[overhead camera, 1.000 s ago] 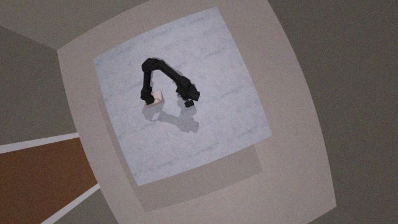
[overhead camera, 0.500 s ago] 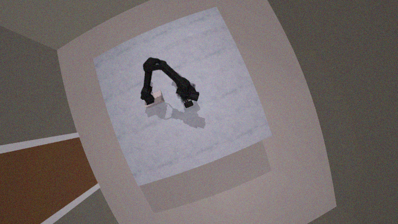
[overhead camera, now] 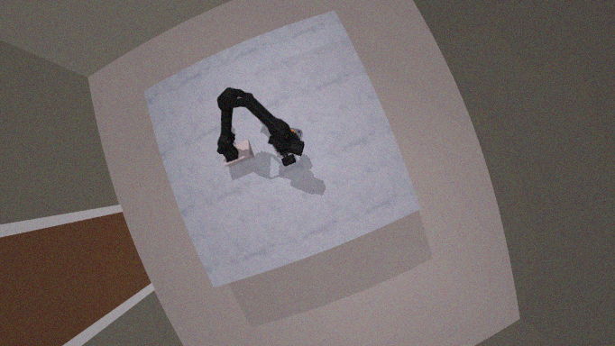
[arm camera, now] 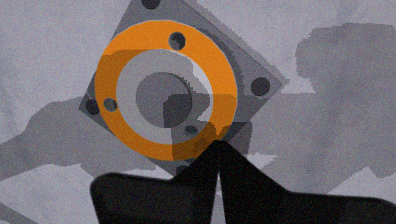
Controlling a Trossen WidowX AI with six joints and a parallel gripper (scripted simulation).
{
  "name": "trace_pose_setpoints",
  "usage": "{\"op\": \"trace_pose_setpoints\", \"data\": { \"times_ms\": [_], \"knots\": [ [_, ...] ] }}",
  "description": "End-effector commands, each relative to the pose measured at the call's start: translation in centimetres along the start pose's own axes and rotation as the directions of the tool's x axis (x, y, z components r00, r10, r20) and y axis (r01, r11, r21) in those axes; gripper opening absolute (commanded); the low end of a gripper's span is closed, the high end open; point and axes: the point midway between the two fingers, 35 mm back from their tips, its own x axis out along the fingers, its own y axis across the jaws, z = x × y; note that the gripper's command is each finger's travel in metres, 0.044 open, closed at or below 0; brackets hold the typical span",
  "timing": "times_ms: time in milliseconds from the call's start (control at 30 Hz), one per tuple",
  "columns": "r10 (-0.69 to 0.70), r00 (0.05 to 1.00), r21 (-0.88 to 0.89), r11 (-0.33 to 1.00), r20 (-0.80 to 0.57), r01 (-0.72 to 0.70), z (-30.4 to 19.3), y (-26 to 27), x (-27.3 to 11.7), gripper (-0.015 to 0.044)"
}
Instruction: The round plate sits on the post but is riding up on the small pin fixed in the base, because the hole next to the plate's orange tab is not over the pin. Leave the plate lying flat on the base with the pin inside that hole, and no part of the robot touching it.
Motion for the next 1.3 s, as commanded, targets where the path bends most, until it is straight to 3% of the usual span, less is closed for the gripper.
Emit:
{"op": "trace_pose_setpoints", "data": {
  "times_ms": [0, 1267],
  "knots": [
    [0.007, 1.000, 0.006, 1.000, -0.012, -0.007, -0.8, 0.4, 0.3, 0.0000],
    [0.009, 1.000, 0.007, 1.000, -0.013, -0.008, -2.2, 3.1, 0.3, 0.0000]
  ]
}}
